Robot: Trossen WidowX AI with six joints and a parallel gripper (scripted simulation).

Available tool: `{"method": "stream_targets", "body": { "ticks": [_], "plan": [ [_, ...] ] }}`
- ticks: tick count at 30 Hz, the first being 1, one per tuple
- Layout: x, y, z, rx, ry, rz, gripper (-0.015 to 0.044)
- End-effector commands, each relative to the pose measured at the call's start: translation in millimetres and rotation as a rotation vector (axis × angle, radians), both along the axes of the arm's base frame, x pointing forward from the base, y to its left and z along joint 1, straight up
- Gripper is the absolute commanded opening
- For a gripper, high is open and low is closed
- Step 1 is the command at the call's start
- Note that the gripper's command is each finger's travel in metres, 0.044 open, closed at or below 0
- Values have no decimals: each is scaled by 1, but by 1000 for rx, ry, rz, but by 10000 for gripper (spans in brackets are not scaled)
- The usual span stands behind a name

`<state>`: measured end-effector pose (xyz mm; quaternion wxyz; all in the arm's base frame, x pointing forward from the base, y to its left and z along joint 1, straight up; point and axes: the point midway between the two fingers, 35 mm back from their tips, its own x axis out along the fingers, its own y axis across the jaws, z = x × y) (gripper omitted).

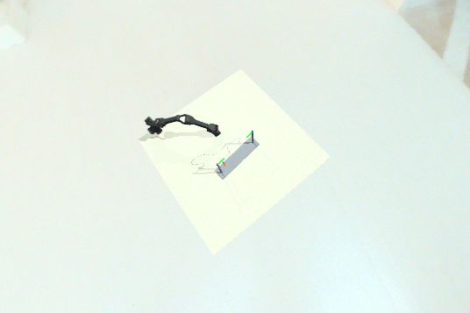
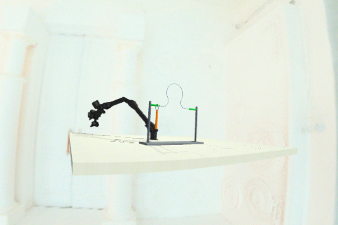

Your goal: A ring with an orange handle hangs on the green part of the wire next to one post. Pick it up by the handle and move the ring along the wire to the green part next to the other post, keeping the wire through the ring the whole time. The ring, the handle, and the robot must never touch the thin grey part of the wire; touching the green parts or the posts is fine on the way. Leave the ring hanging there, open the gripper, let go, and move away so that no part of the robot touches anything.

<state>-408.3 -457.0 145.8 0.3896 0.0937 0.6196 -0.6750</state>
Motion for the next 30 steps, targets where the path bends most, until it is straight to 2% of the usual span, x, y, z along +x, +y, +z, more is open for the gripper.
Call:
{"method": "stream_targets", "body": {
  "ticks": [1,9,20,30],
  "plan": [
    [2,-2,-1,-4,-2,5,374],
    [93,-58,-24,-171,-120,221,164],
    [249,-94,-51,-357,-353,553,160],
    [393,-69,-68,-444,-604,859,160]
  ]
}}
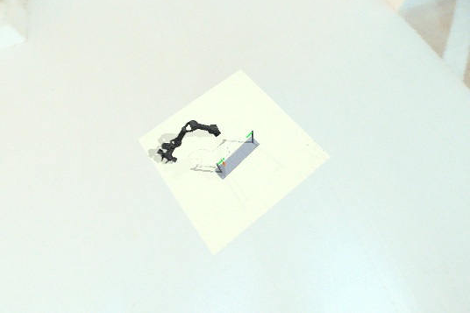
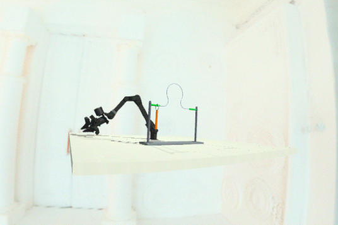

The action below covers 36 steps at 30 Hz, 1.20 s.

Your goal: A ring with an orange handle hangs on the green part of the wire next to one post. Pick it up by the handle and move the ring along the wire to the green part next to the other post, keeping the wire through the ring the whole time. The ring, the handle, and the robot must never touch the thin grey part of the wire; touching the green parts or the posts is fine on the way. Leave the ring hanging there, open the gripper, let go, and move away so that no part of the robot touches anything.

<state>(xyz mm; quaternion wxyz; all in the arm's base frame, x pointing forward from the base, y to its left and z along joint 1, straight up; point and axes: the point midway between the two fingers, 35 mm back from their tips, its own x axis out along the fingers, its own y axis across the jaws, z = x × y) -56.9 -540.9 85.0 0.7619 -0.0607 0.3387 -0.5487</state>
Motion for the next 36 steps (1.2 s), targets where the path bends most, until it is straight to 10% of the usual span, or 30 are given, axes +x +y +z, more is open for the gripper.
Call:
{"method": "stream_targets", "body": {
  "ticks": [1,18,36],
  "plan": [
    [55,21,-8,-13,-90,134,160],
    [237,180,-17,18,-421,739,160],
    [283,385,-6,204,-653,1292,160]
  ]
}}
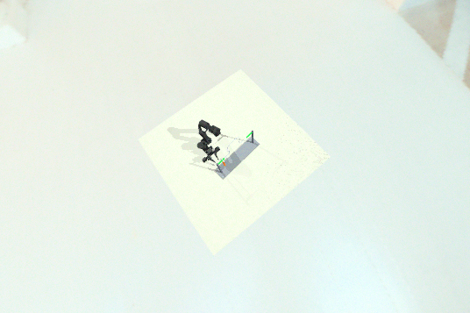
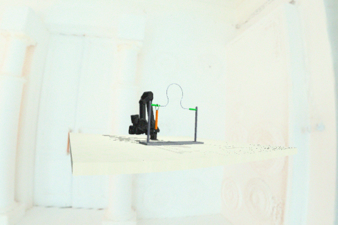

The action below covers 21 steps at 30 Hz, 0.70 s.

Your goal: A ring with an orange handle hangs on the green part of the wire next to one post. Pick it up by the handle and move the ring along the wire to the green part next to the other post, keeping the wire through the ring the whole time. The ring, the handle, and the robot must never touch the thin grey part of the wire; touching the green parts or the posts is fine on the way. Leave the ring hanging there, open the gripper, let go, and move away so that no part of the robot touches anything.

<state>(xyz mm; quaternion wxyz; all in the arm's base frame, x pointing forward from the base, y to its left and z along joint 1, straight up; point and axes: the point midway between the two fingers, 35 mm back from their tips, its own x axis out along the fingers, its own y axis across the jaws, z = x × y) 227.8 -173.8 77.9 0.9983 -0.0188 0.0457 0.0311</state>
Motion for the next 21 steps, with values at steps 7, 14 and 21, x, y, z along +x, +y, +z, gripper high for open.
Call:
{"method": "stream_targets", "body": {
  "ticks": [7,14,21],
  "plan": [
    [4,17,6,18,-7,46,160],
    [30,19,33,16,-9,47,160],
    [41,23,49,18,-14,46,160]
  ]
}}
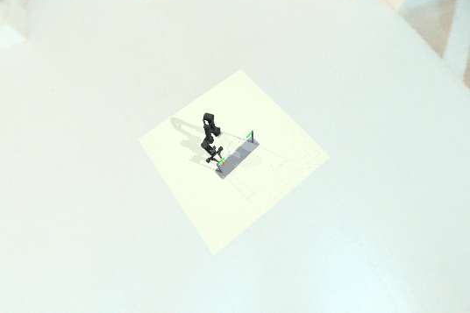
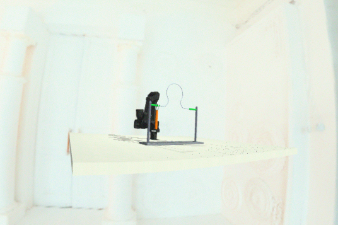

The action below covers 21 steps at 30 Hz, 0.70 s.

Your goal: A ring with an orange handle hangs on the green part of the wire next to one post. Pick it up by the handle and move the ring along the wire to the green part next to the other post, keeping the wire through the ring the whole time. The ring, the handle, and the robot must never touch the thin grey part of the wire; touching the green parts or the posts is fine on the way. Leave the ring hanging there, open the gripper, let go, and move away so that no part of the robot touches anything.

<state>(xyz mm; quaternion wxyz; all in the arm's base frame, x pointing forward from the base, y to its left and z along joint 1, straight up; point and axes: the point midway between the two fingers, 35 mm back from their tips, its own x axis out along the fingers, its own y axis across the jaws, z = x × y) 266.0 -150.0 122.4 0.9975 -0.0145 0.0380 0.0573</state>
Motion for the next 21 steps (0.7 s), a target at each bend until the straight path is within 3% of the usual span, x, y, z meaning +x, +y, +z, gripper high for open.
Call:
{"method": "stream_targets", "body": {
  "ticks": [1,21],
  "plan": [
    [2,-1,4,6,0,-6,160],
    [28,-1,4,5,1,-6,160]
  ]
}}
